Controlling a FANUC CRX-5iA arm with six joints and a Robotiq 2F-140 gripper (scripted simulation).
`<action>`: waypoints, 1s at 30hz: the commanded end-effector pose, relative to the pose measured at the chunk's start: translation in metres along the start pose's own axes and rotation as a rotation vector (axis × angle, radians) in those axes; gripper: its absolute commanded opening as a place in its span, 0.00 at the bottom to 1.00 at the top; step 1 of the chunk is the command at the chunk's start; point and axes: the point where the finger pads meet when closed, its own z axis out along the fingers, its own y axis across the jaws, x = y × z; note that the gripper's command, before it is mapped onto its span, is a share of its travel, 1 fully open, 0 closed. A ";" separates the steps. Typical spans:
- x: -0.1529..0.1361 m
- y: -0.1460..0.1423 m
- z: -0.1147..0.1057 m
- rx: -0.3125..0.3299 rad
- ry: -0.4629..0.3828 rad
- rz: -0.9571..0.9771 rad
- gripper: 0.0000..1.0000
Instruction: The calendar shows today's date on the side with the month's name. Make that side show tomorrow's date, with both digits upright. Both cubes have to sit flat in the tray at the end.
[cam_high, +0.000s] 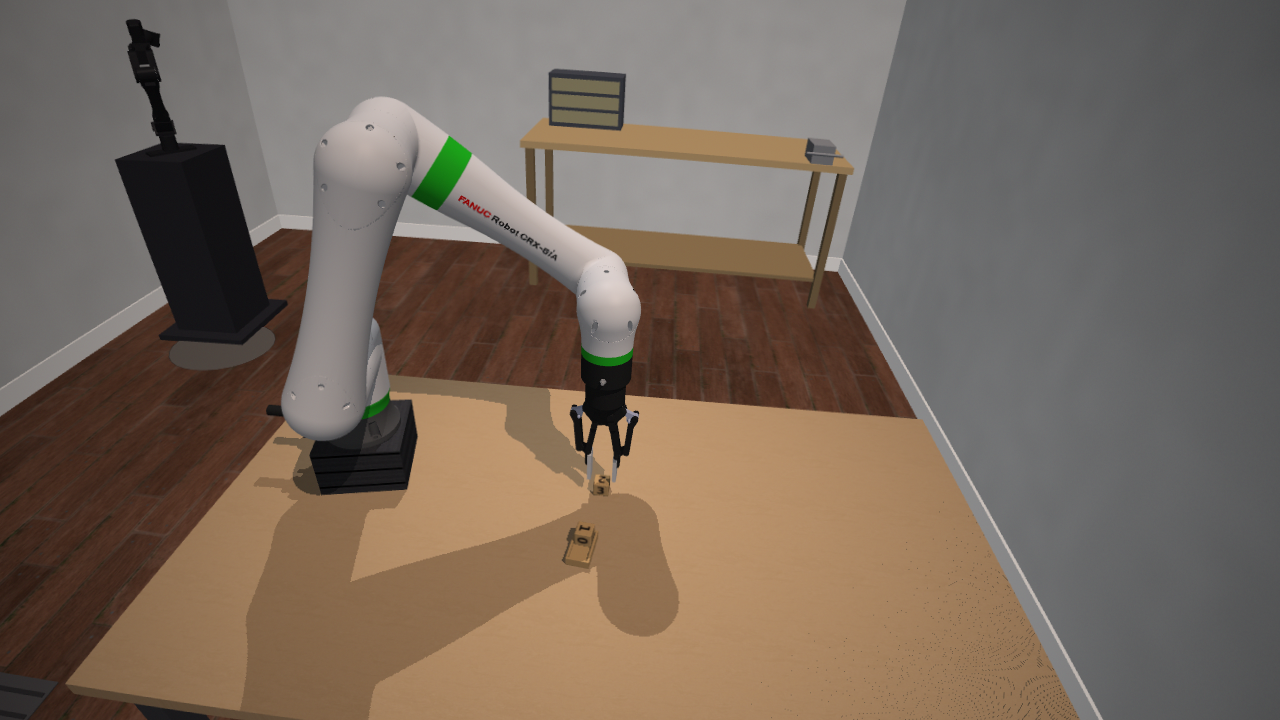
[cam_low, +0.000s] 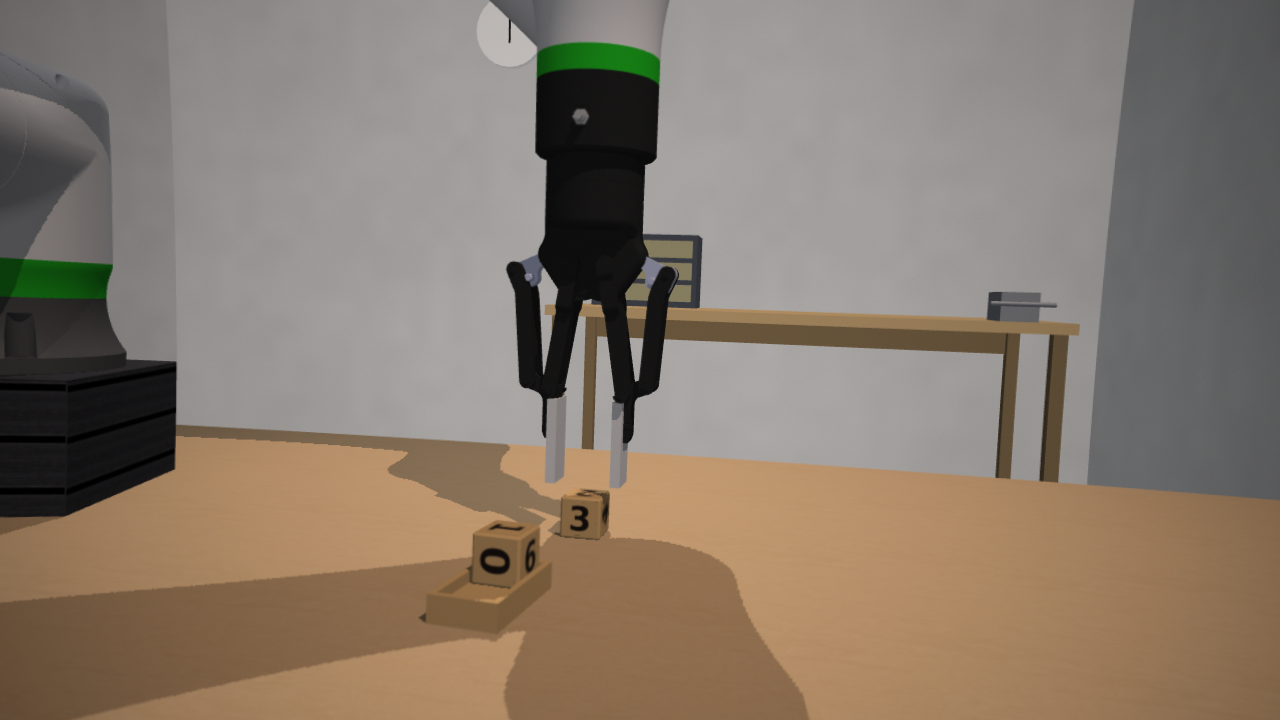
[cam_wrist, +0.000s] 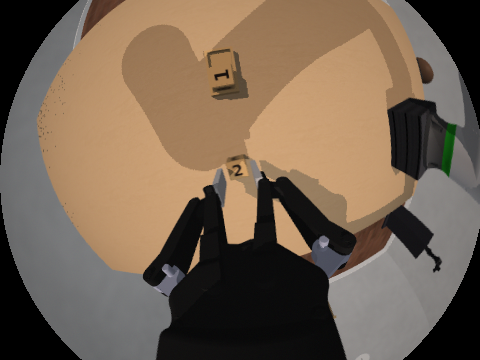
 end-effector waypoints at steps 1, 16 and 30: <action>0.000 0.000 0.000 0.000 0.000 0.000 0.36; 0.000 0.000 0.002 0.000 0.000 0.000 0.36; 0.000 0.000 0.022 0.000 0.000 0.000 0.36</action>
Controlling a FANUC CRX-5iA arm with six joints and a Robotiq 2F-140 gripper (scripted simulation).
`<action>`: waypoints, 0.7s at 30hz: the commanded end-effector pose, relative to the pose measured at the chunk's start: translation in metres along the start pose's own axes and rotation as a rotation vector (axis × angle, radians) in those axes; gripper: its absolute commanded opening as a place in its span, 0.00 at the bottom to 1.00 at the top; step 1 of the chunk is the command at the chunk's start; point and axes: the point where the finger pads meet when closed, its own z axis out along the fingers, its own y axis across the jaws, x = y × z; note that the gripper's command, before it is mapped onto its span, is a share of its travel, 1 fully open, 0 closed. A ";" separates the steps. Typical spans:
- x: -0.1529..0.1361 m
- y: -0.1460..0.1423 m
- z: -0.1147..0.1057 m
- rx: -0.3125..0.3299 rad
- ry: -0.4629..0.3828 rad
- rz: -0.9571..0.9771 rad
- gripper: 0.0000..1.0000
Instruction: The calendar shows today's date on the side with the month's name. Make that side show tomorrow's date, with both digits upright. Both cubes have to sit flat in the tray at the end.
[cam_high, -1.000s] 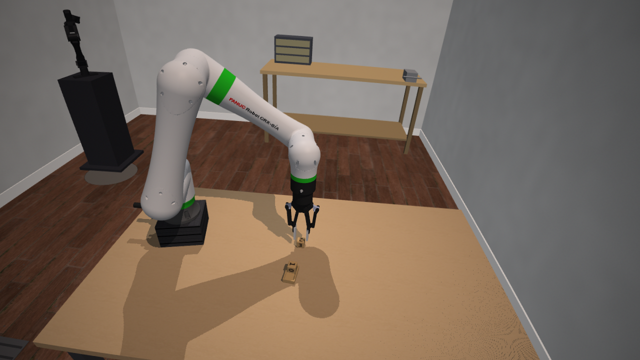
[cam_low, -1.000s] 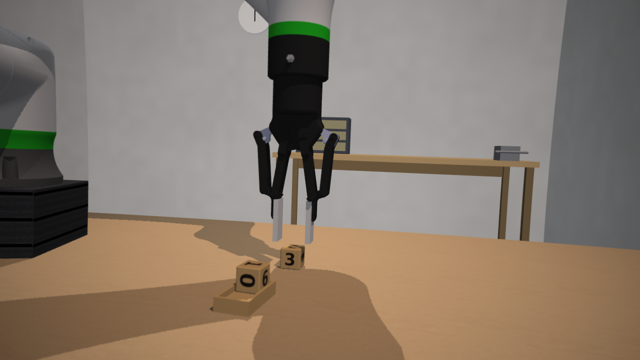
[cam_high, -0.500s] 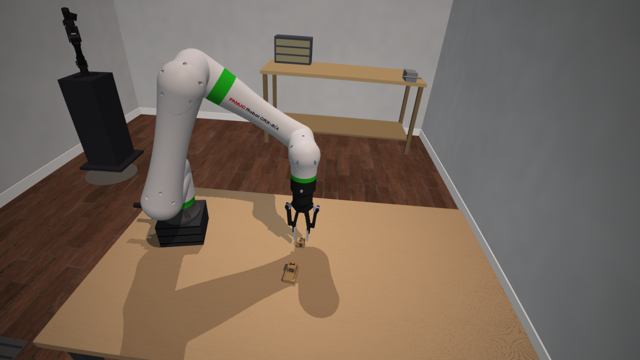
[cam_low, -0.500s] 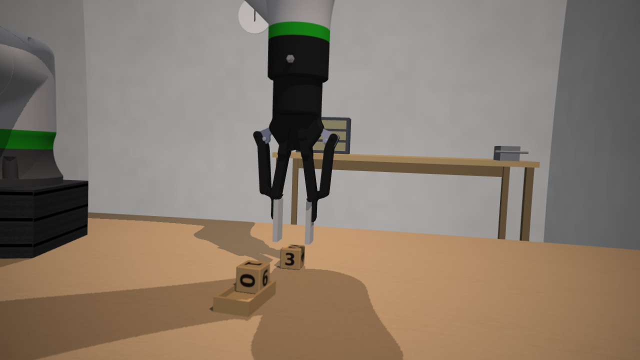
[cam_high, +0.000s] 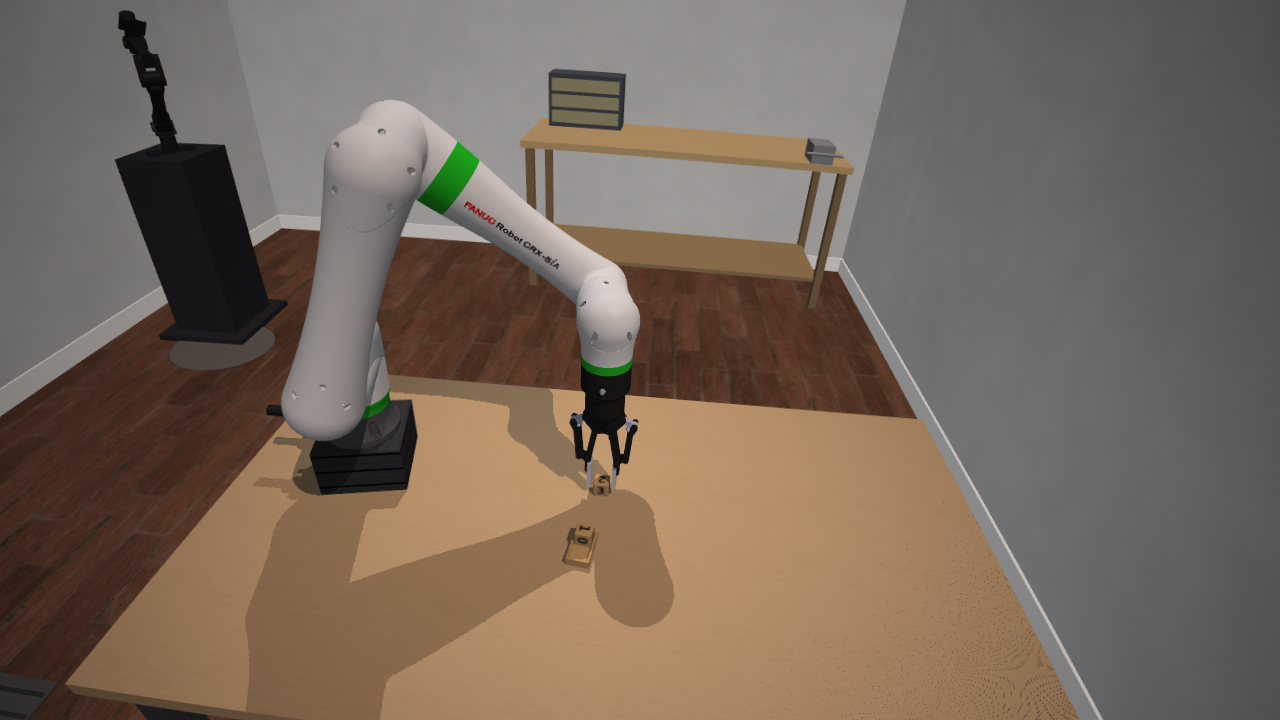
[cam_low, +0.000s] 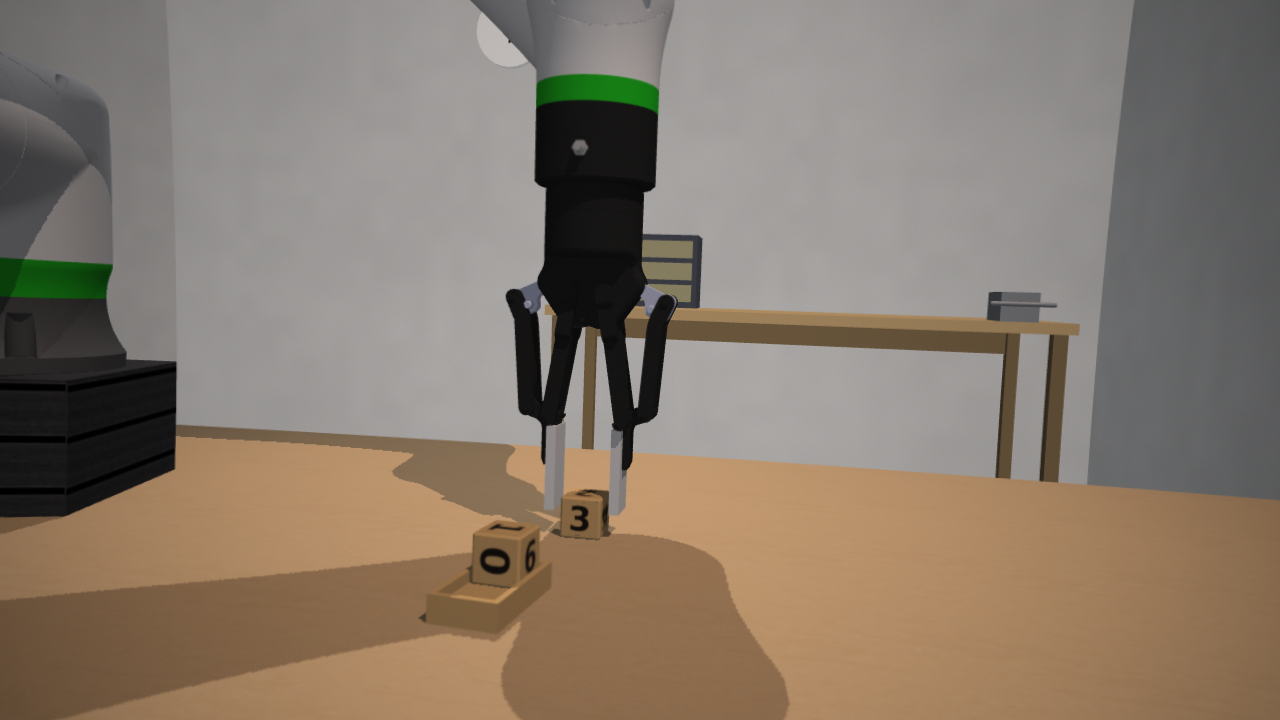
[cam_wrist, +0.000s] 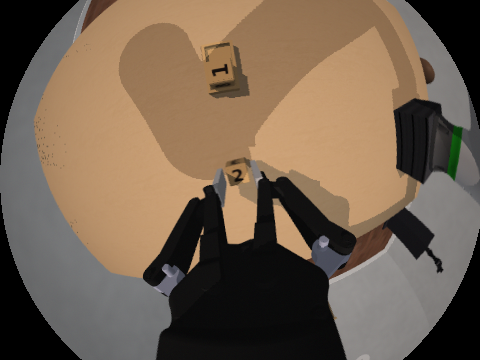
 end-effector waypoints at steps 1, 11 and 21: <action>0.000 0.000 0.001 0.000 0.000 0.000 0.36; 0.000 0.000 0.009 0.000 0.000 0.000 0.36; 0.000 0.000 0.009 0.000 0.000 0.000 0.36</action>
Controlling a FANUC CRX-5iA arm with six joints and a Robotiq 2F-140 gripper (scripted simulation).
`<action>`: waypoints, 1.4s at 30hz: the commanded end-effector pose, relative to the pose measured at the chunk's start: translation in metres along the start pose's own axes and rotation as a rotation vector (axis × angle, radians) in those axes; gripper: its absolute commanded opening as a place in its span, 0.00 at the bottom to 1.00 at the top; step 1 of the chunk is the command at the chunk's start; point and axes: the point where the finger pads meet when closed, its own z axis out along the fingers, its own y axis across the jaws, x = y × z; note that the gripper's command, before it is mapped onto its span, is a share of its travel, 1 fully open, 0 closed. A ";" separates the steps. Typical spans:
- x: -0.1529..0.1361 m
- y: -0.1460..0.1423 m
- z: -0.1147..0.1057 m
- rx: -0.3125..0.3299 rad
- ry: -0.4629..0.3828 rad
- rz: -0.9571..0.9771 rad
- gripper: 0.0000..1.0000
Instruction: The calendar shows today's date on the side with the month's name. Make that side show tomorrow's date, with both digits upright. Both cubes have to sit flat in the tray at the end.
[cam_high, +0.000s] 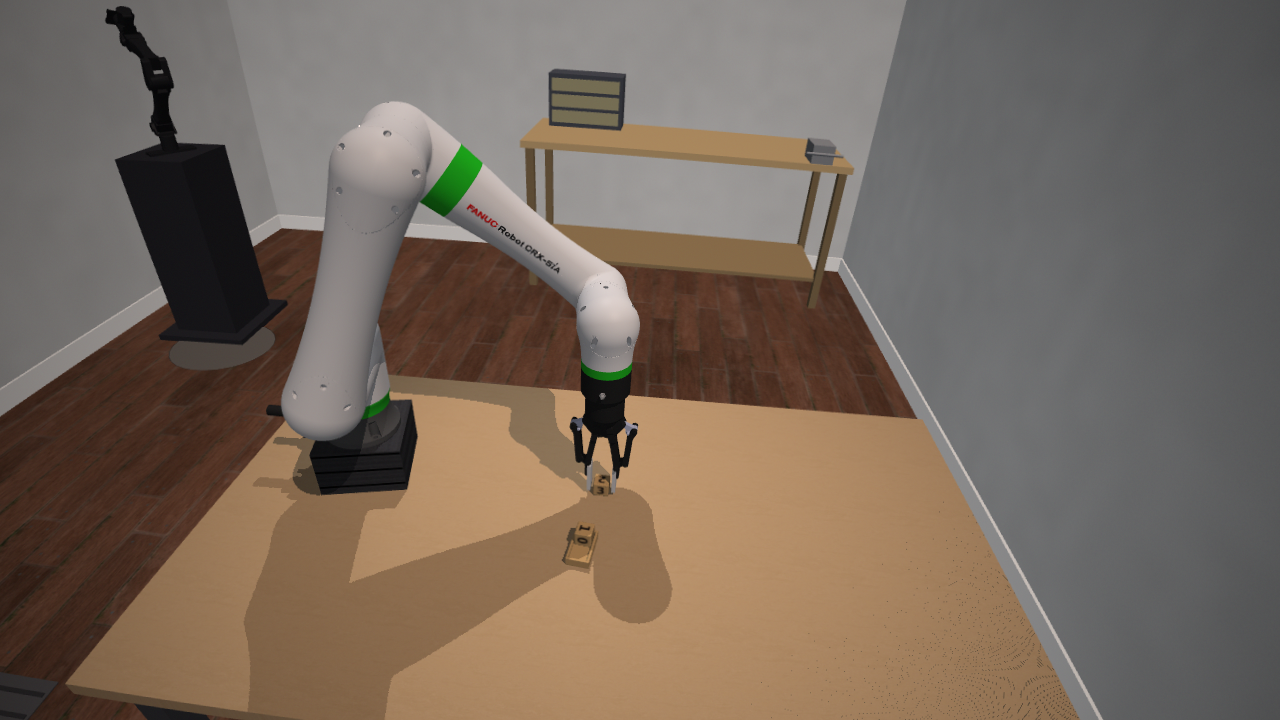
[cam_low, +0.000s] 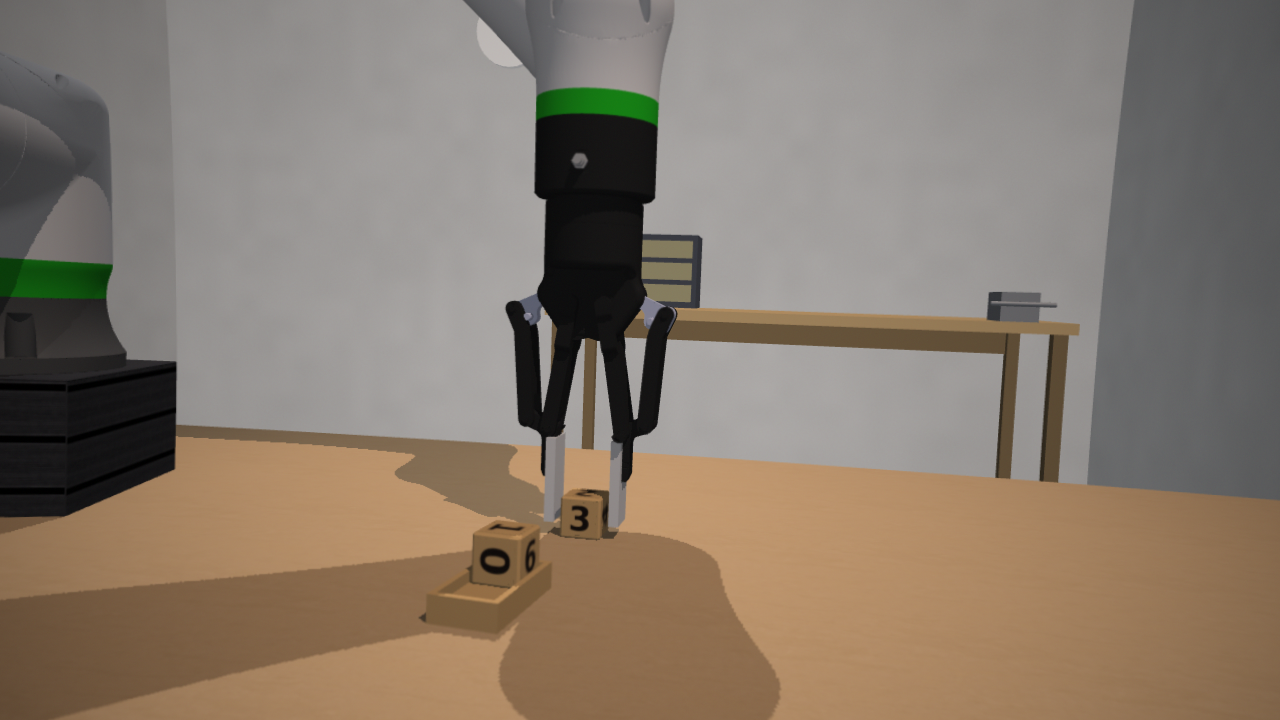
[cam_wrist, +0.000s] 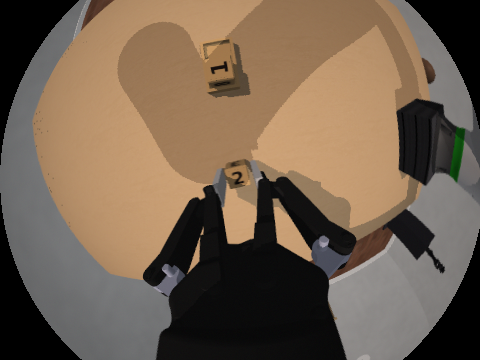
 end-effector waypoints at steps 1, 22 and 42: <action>0.000 0.000 0.000 0.000 0.000 0.000 0.36; 0.000 0.000 0.000 0.000 0.000 0.000 0.36; 0.000 0.000 0.000 0.000 0.000 0.000 0.25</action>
